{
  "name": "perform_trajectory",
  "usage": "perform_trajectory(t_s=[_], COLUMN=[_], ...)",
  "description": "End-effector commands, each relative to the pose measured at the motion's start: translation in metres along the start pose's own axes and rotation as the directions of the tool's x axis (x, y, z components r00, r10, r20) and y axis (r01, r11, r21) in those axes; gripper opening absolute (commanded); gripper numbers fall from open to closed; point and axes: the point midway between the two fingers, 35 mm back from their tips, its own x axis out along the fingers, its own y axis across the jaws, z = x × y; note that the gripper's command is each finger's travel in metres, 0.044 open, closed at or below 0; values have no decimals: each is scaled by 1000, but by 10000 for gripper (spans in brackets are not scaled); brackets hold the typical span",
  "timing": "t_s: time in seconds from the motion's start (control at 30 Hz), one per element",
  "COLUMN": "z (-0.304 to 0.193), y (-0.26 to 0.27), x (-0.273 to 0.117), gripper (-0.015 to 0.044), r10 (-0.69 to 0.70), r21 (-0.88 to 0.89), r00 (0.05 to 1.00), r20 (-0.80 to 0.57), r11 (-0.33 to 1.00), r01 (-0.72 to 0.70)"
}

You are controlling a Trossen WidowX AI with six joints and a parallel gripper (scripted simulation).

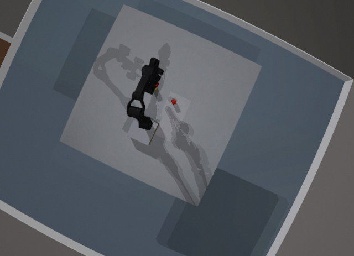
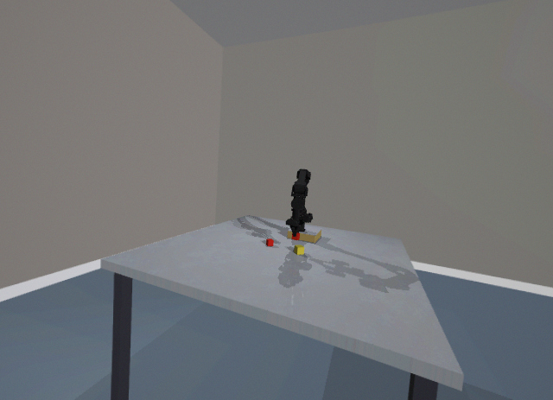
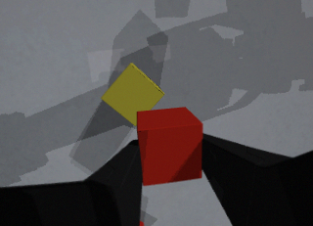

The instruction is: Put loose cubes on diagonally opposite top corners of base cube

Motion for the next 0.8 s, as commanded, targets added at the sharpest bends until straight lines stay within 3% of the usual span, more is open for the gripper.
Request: perform_trajectory(t_s=[0.0,0.77], z=[13,39], y=[6,19], x=[4,12], gripper=[105,105], r10=[-2,-1], r21=[1,-2], r00=[1000,1000], r20=[-1,1], r11=[1000,1000], r01=[2,1])
